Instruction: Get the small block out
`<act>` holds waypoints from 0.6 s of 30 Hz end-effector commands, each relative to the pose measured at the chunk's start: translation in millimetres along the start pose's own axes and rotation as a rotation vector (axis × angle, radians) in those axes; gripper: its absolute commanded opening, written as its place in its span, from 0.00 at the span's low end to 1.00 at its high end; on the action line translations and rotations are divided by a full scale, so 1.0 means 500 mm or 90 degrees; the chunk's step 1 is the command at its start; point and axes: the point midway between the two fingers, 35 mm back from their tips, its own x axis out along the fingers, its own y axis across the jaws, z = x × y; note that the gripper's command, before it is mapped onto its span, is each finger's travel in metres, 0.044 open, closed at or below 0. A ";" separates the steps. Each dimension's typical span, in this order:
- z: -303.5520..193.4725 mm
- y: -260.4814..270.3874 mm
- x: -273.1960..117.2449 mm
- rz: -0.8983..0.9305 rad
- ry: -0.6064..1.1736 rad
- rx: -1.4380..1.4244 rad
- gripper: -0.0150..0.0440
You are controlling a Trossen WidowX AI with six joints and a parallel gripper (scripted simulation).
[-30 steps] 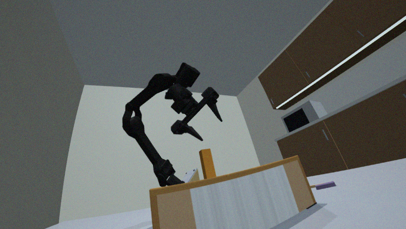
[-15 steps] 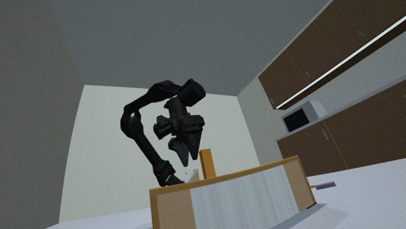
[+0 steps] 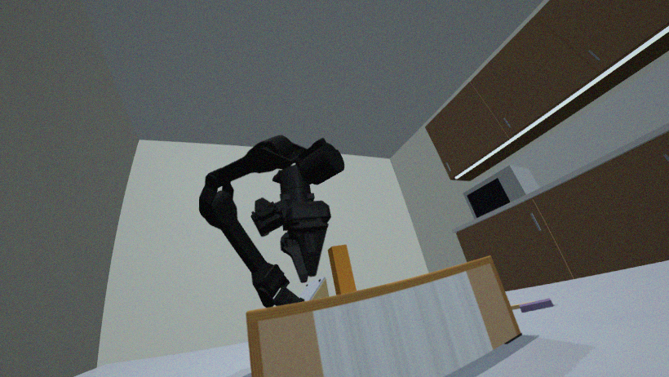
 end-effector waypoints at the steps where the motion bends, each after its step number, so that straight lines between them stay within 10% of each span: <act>1: -0.014 0.001 0.003 -0.003 -0.005 -0.002 0.93; 18: -0.069 0.004 0.001 -0.003 -0.002 -0.002 0.93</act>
